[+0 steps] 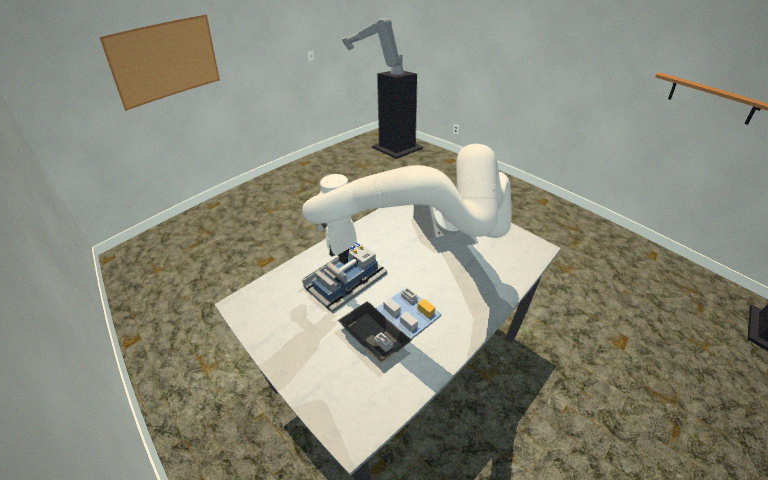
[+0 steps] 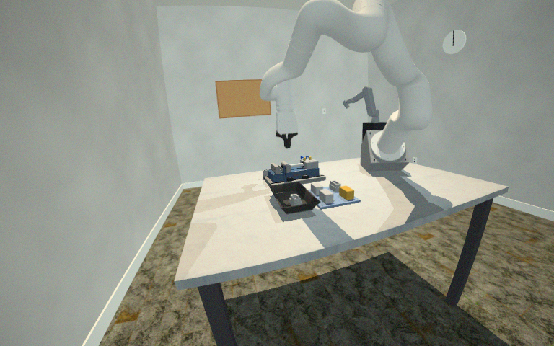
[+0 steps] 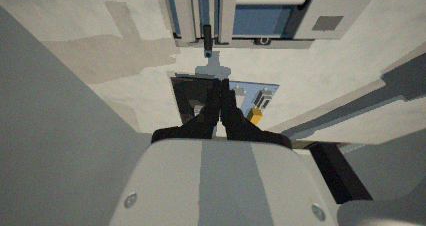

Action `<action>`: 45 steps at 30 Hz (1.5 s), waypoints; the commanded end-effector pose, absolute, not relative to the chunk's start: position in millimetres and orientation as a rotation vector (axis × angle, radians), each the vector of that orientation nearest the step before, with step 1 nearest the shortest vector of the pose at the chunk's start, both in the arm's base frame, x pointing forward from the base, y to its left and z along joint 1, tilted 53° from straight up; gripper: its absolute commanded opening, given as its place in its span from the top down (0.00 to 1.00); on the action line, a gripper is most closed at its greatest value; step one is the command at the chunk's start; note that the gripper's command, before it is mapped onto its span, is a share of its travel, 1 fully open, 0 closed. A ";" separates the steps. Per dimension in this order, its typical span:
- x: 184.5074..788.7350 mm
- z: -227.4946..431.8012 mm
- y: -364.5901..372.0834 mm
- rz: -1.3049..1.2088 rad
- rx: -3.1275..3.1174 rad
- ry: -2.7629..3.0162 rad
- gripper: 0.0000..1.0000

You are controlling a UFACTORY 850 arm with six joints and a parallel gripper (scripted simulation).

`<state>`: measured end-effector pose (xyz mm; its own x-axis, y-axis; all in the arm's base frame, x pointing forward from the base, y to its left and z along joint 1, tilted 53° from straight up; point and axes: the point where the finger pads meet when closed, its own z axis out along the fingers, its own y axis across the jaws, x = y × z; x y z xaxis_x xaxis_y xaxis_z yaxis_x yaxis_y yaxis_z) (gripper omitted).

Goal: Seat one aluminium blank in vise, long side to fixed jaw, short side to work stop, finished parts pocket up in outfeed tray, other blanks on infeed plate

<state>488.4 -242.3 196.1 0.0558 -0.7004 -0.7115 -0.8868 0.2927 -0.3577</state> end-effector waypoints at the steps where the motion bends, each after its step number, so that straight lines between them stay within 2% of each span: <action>1: 467.4 218.9 -214.6 0.268 -1.449 1.702 1.00; 30: 344.5 265.4 -65.1 0.294 -1.410 1.740 1.00; 31: 344.5 265.4 -65.1 0.294 -1.410 1.740 0.31; 45: 344.5 265.4 -65.1 0.294 -1.410 1.740 0.31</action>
